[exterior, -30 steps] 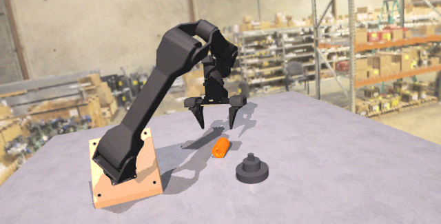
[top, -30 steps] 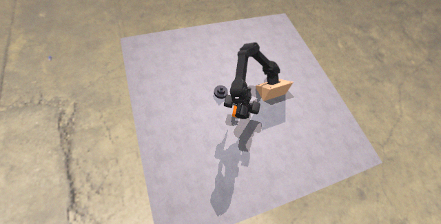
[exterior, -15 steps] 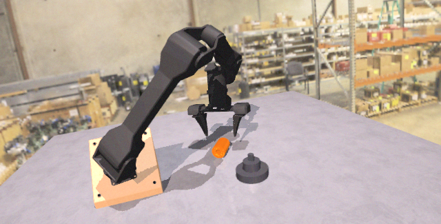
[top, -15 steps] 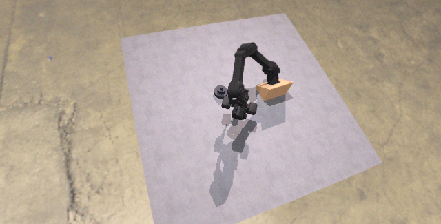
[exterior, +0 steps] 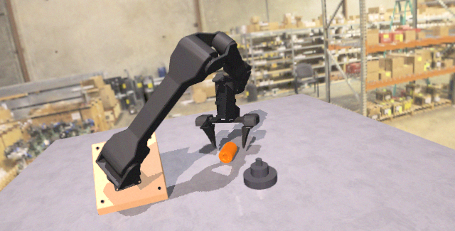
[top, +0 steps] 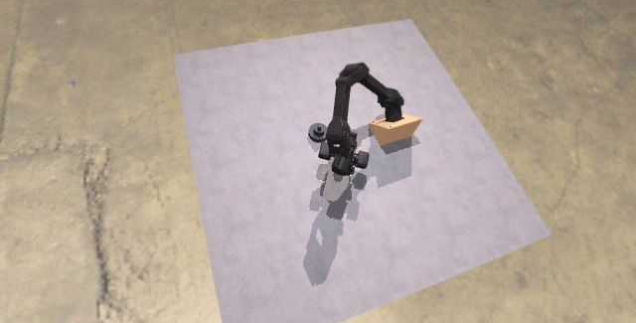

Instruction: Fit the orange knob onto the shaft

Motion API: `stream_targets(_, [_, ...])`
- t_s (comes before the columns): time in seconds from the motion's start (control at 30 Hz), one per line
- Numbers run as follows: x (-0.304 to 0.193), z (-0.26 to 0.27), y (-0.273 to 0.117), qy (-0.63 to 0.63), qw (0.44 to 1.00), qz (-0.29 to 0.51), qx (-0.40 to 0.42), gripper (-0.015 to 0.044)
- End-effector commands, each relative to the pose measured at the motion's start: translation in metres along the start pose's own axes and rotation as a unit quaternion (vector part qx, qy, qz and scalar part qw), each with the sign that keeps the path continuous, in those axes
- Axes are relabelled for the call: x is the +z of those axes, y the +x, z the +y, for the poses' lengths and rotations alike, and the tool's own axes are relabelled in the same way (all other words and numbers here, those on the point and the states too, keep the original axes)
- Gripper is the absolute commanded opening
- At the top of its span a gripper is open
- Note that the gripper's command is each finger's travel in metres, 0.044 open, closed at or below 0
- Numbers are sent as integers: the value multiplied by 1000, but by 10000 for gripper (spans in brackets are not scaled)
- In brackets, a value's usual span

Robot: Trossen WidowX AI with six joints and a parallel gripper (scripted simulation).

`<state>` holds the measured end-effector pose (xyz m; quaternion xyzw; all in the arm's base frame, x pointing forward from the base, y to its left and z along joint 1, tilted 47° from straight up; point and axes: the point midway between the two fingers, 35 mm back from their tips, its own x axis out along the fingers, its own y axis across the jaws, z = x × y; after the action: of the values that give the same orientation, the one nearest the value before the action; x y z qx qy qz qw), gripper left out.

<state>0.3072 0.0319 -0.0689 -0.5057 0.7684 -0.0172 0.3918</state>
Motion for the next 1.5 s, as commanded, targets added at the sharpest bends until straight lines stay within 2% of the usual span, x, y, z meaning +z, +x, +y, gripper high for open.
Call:
stream_targets(0.0, [-1,1,7,-4,1000,3,-3,440])
stream_targets(0.3, [1,1,19,-4,1000,3,-3,440])
stream_targets(0.57, [1,1,19,-4,1000,3,-3,240])
stream_targets(0.8, [1,1,19,-4,1000,3,-3,240])
stream_targets(1.1, [1,1,19,-4,1000,3,-3,180])
stream_targets(1.2, [0,1,19,-4,1000,1,-3,179])
stream_targets(1.47, [-7,1,14,-3,998,-65,-1,179])
